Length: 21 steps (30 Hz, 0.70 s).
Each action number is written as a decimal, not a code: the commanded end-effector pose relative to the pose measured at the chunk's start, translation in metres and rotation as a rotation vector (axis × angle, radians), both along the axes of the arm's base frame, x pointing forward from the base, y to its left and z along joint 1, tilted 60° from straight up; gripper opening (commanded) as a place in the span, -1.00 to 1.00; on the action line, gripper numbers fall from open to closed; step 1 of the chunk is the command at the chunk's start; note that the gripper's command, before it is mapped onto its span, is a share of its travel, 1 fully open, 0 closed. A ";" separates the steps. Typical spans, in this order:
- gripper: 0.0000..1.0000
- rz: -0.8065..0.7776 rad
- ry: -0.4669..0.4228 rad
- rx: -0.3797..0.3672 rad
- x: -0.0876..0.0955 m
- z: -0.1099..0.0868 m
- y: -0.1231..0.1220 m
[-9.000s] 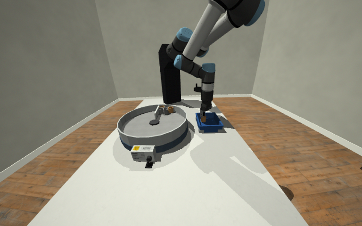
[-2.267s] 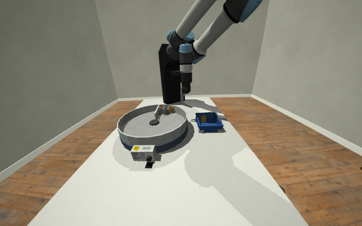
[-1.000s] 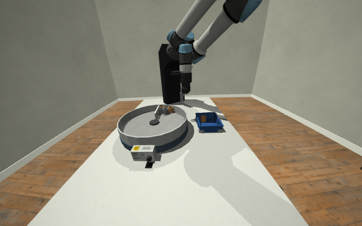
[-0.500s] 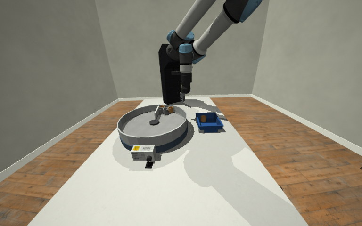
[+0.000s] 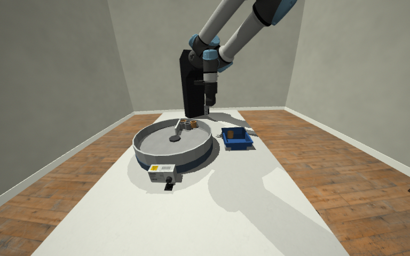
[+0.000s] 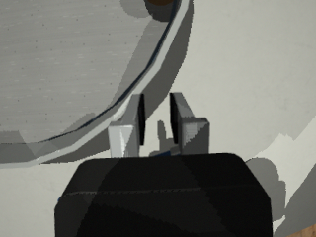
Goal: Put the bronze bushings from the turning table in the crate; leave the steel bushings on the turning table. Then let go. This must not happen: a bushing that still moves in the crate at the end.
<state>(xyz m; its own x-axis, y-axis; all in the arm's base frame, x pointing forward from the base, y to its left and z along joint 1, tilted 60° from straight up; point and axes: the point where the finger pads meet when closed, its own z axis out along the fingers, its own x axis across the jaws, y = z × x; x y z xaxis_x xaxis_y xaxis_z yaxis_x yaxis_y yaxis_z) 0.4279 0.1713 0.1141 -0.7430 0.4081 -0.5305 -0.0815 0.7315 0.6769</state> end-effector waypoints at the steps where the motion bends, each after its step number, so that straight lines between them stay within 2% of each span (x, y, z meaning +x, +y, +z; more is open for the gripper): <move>1: -0.10 0.051 -0.053 -0.062 0.005 -0.021 -0.020; 3: -0.10 0.085 -0.089 -0.103 0.009 -0.034 -0.033; 15: -0.10 0.085 -0.089 -0.103 0.009 -0.034 -0.033; 16: -0.10 0.018 -0.019 -0.022 0.001 -0.008 -0.006; 20: -0.10 0.086 -0.090 -0.104 0.003 -0.038 -0.030; 21: -0.10 0.086 -0.090 -0.104 0.003 -0.038 -0.030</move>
<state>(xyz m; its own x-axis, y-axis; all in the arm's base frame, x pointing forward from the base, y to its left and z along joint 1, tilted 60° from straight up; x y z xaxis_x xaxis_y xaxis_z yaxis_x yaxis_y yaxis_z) 0.4279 0.1710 0.1137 -0.7429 0.4067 -0.5318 -0.0829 0.7324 0.6759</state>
